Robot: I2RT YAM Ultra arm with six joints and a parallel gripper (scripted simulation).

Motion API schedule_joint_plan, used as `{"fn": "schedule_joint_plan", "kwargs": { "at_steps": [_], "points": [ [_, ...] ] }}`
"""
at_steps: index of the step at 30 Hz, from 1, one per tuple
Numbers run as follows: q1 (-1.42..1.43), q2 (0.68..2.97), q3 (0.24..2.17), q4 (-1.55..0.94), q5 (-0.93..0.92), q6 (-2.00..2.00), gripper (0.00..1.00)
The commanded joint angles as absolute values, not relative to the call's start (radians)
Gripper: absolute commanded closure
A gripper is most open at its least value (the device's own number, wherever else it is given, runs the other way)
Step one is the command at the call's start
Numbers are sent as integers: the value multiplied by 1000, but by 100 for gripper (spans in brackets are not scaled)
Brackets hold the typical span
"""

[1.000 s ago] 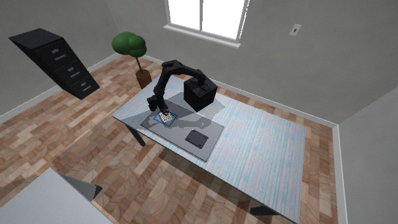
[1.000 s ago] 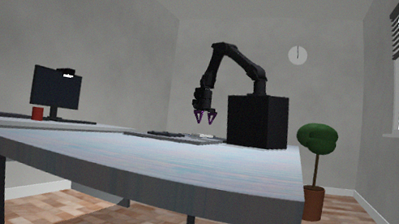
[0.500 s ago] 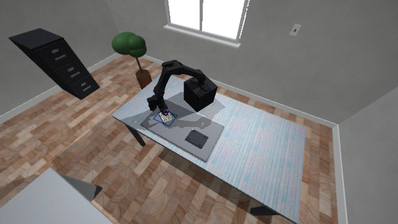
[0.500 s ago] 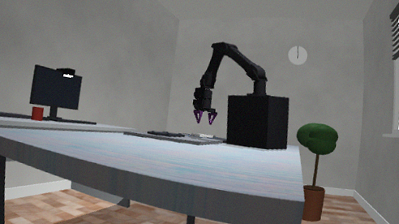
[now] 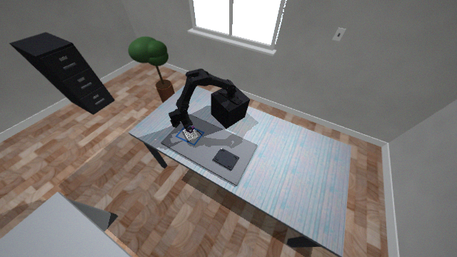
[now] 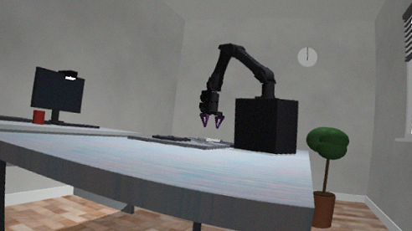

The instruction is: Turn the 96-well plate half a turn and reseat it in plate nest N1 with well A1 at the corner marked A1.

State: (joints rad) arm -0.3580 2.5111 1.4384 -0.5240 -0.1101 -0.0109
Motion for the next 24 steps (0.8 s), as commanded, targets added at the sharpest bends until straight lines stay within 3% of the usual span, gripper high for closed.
{"fn": "schedule_joint_plan", "kwargs": {
  "at_steps": [1, 24],
  "points": [
    [-359, 2491, 1442, -524, -111, -10, 0],
    [-360, 2491, 1441, -524, -111, 590, 0]
  ]
}}
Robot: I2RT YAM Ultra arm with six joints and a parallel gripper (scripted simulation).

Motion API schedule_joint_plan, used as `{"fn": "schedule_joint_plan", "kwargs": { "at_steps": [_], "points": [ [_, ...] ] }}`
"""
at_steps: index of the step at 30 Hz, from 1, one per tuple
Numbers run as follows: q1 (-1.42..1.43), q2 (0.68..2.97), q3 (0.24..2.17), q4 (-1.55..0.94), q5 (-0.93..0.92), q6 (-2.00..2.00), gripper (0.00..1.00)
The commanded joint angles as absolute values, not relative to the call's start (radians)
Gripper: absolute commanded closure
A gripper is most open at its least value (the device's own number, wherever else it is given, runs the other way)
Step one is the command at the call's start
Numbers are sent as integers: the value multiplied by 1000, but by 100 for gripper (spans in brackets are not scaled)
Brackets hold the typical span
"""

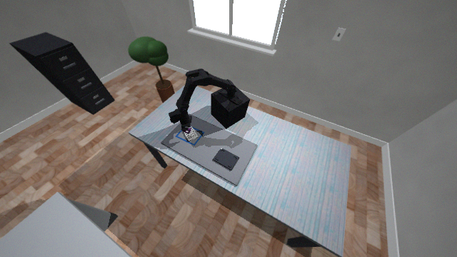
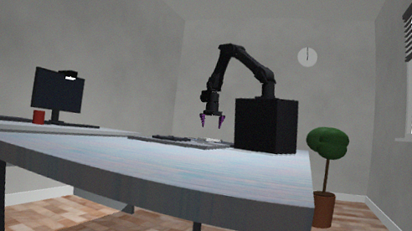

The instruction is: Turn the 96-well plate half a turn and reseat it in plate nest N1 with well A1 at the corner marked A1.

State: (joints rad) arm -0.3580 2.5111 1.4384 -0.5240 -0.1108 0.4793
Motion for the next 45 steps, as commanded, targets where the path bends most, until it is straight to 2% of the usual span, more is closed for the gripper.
{"fn": "schedule_joint_plan", "kwargs": {
  "at_steps": [1, 29, 45],
  "points": [
    [-360, 2491, 1441, -524, -111, 623, 0],
    [-360, 2491, 1441, -524, -111, 1490, 0],
    [-360, 2491, 1441, -524, -111, 1560, 0]
  ]
}}
